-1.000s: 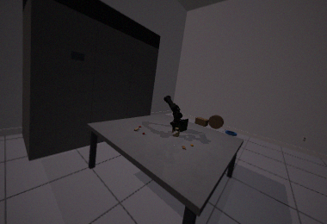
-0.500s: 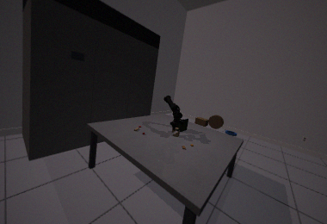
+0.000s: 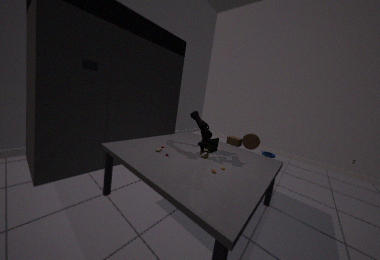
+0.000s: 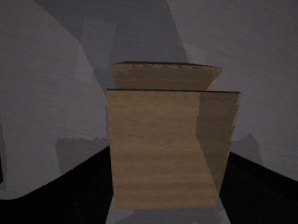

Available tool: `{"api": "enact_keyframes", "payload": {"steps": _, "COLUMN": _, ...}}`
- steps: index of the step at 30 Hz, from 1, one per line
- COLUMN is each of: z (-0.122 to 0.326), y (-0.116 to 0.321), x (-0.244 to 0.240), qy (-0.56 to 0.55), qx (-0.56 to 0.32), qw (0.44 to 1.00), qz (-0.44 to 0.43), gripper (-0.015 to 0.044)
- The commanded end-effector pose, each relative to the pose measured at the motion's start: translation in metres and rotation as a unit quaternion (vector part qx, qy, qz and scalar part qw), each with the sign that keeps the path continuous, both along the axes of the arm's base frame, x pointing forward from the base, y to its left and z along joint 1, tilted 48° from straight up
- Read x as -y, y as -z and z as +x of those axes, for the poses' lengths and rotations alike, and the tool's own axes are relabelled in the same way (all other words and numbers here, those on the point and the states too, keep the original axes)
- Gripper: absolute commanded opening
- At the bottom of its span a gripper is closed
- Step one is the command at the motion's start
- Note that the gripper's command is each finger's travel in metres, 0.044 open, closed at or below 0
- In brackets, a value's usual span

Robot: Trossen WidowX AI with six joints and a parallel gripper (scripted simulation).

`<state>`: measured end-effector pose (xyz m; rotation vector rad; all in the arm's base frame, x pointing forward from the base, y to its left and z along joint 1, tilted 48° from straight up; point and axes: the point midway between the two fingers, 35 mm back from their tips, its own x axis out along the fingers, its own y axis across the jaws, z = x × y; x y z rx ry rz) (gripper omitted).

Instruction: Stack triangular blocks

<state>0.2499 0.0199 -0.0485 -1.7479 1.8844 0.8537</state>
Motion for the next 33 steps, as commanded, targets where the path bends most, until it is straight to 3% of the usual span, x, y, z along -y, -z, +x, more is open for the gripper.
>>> {"api": "enact_keyframes", "payload": {"steps": 1, "z": 0.0, "y": 0.002, "x": 0.002, "qy": -0.003, "qx": 0.0, "qw": 1.0, "qz": -0.002, "gripper": 0.0}}
{"api": "enact_keyframes", "payload": {"steps": 33, "z": -0.003, "y": 0.014, "x": 0.007, "qy": -0.003, "qx": 0.001, "qw": 1.0, "qz": -0.002, "gripper": 0.0}}
